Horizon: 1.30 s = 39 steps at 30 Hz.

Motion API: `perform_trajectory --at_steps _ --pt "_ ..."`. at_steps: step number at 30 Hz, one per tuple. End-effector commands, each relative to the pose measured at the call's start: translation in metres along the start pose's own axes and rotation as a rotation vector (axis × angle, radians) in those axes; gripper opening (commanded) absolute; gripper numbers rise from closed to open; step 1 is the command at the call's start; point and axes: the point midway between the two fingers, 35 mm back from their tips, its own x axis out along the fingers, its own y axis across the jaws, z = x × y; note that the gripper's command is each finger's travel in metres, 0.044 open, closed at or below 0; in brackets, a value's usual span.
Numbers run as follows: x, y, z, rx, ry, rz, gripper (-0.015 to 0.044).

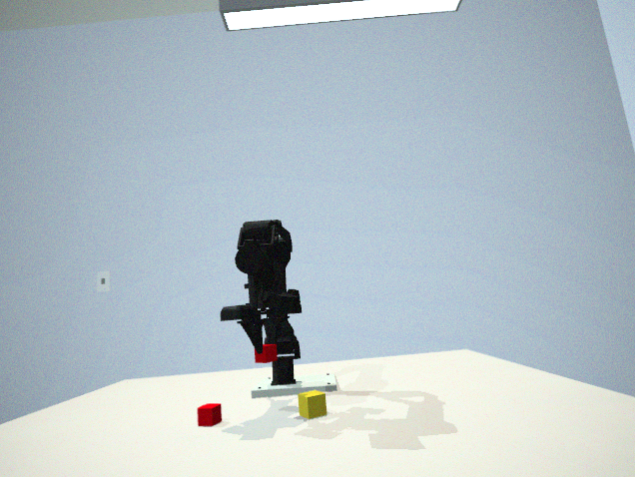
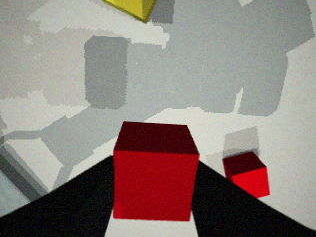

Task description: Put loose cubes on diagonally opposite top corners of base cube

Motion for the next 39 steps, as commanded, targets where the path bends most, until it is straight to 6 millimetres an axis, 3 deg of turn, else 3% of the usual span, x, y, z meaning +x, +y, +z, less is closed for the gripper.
perform_trajectory --at_steps 1,25,39 --pt "0.002 -0.002 0.011 -0.06 0.0 -0.008 0.0105" --pt "0.032 0.014 0.078 -0.413 -0.004 -0.007 0.0105" --pt "0.034 0.015 0.079 -0.423 -0.005 -0.007 0.0105"
